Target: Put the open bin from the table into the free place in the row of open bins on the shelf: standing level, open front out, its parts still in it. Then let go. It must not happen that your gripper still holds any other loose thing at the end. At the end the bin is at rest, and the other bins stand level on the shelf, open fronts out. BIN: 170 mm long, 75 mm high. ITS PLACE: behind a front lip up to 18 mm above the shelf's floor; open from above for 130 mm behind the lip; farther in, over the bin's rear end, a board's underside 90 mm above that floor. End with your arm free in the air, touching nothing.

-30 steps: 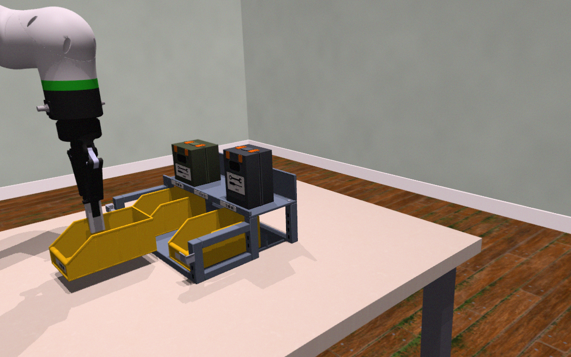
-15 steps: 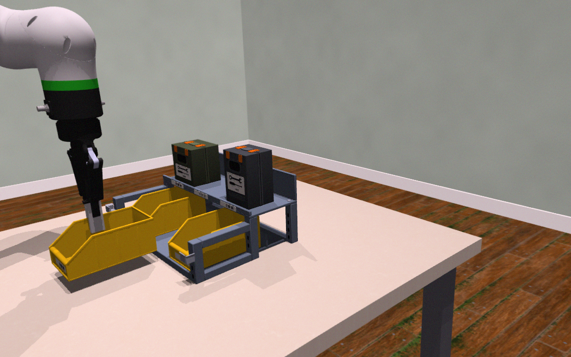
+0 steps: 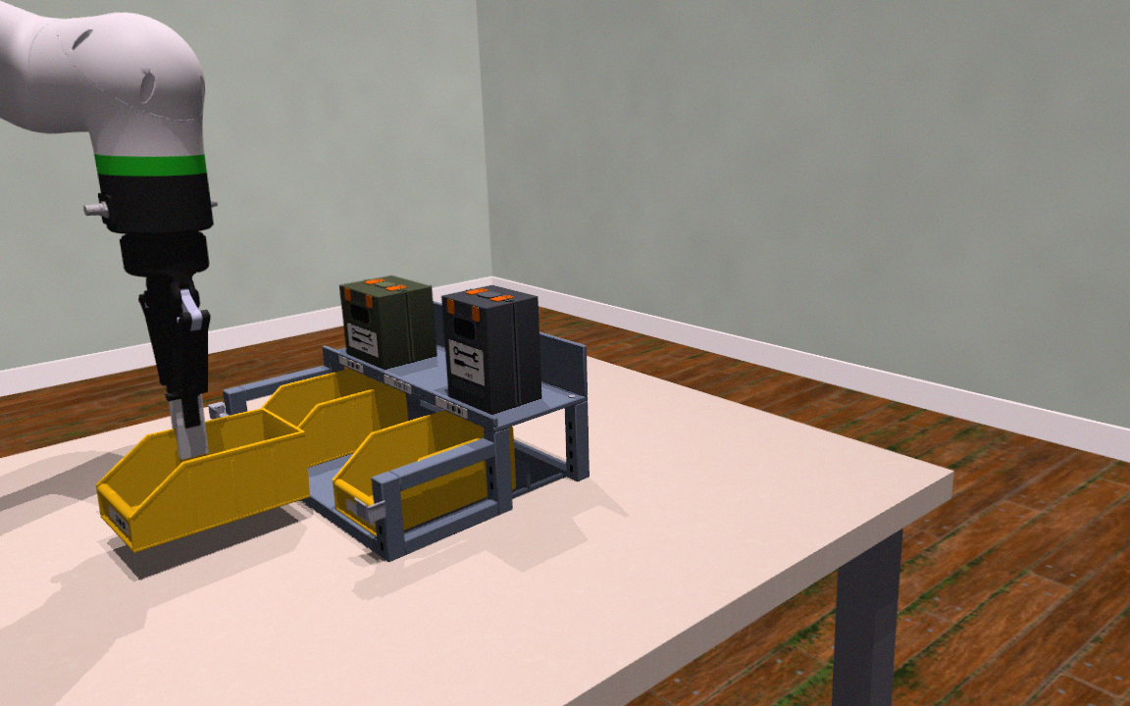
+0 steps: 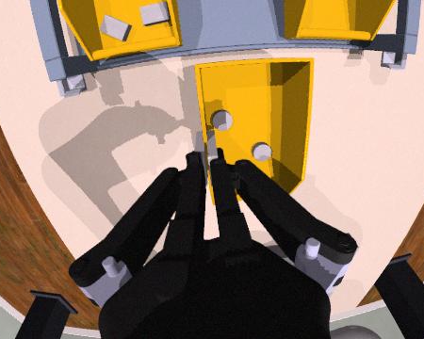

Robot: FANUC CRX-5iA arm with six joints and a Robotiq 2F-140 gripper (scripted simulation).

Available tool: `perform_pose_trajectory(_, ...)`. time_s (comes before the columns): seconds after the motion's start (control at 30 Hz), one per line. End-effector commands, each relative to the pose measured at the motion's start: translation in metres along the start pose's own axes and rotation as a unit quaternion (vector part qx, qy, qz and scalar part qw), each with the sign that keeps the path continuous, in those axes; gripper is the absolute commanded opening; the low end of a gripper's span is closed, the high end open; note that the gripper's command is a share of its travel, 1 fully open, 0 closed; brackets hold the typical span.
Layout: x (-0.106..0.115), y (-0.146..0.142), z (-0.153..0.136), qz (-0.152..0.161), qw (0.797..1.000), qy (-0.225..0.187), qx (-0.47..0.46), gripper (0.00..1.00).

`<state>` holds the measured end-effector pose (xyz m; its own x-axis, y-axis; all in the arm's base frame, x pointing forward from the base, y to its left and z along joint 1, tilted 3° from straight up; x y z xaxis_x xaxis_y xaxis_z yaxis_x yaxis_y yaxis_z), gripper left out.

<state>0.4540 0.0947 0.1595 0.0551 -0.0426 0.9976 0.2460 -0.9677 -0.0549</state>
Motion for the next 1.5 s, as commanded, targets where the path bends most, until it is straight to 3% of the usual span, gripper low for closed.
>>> perform_pose_trajectory(0.0,0.001,0.001,0.003,0.002,1.0,-0.011,0.0,0.0)
perform_pose_trajectory(0.43,0.005,0.003,0.017,0.013,0.998,-0.061,0.0,0.0)
perform_pose_trajectory(1.47,0.005,0.004,0.02,0.015,0.997,-0.073,0.0,0.0)
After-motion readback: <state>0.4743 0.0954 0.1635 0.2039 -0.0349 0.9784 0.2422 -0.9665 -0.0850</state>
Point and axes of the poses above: the point where the finger pads meet when closed, its own x axis back along the fingers, its own y axis across the jaws, z = x × y, the point moved 9 cm from there along x, back along the fingers, and after that the axes turned 12 degrees about x, right-handed, at the moved point
